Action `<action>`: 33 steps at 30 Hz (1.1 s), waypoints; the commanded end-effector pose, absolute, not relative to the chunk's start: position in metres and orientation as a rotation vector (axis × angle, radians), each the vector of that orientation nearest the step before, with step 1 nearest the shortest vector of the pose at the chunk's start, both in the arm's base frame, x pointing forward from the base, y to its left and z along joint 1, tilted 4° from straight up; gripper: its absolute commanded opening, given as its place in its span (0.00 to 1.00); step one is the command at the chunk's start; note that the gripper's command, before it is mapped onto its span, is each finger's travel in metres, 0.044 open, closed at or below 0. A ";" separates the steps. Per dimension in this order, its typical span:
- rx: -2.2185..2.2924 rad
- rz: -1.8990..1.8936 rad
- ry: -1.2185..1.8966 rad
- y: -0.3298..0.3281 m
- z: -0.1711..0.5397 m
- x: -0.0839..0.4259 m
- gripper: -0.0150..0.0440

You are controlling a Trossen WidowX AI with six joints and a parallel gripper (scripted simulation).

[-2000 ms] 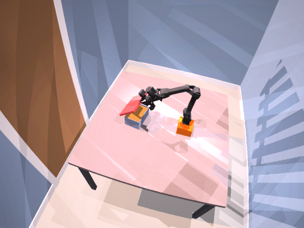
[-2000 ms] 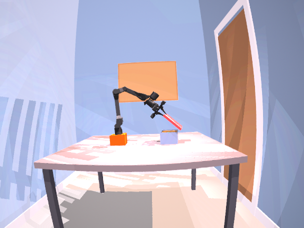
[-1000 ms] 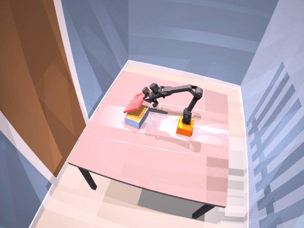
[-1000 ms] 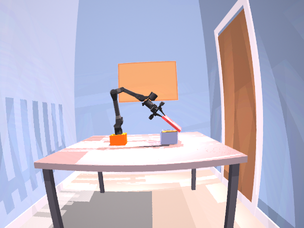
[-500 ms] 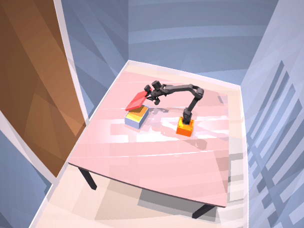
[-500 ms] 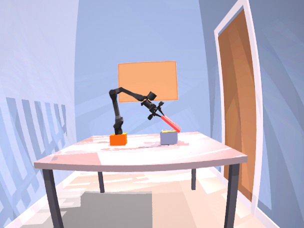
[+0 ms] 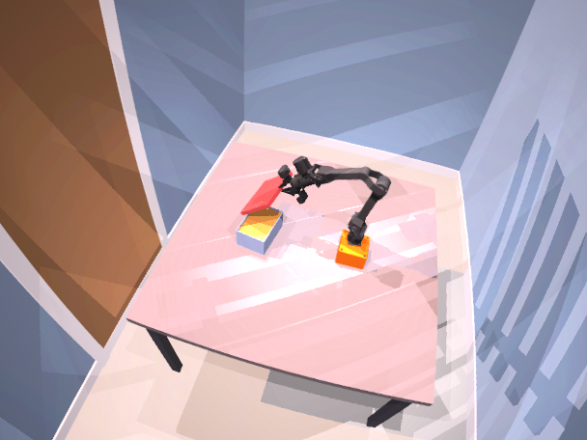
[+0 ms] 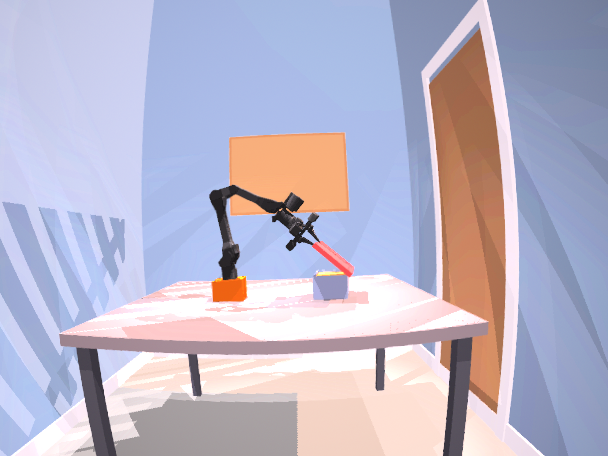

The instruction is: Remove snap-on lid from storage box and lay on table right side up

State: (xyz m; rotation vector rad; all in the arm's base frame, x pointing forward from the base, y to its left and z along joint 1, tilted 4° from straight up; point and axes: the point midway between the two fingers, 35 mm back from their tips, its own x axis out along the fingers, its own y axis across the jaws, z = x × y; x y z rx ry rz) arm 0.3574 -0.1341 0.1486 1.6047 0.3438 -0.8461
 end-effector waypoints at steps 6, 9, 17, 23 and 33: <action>1.601 -0.829 0.333 -0.151 0.154 0.349 0.25; 1.600 -0.829 0.333 -0.157 0.154 0.346 0.25; 1.598 -0.830 0.333 -0.171 0.154 0.339 0.25; 1.597 -0.830 0.333 -0.182 0.154 0.334 0.25; 1.595 -0.831 0.332 -0.200 0.155 0.325 0.25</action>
